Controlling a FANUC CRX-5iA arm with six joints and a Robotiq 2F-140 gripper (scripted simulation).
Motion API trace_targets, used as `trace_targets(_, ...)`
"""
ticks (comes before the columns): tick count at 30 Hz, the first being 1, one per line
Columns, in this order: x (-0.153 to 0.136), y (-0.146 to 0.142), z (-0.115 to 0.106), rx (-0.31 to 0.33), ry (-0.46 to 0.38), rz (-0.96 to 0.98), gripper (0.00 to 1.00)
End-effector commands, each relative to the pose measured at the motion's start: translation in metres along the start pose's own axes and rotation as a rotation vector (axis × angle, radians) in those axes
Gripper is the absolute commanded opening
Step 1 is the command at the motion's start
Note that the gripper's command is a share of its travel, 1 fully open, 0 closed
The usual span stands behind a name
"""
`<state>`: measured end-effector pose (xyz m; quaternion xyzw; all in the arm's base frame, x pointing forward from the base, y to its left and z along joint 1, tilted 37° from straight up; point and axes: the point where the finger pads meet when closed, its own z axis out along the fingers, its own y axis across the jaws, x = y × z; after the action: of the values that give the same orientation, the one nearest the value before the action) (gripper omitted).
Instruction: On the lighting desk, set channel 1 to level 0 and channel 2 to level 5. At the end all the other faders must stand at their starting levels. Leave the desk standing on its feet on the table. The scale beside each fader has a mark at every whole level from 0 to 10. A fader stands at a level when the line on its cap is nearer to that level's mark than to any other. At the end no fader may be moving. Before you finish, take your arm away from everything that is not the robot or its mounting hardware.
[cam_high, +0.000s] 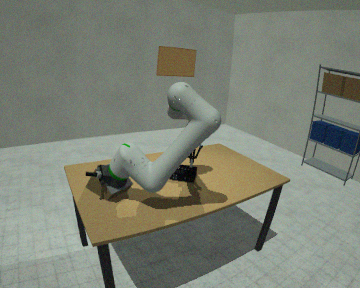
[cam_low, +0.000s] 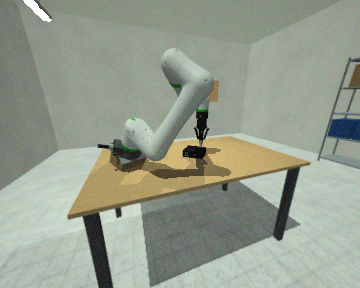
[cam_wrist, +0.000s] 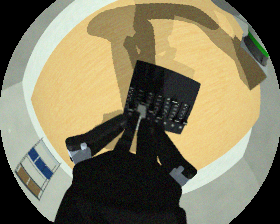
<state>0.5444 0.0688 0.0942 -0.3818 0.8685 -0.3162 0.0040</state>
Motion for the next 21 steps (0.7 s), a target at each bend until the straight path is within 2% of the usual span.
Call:
trace_targets(1,-0.0001,0.0,-0.0002,0.0,0.0,0.0,0.0)
trace_targets(21,-0.006,0.0,-0.0002,0.0,0.0,0.0,0.0)
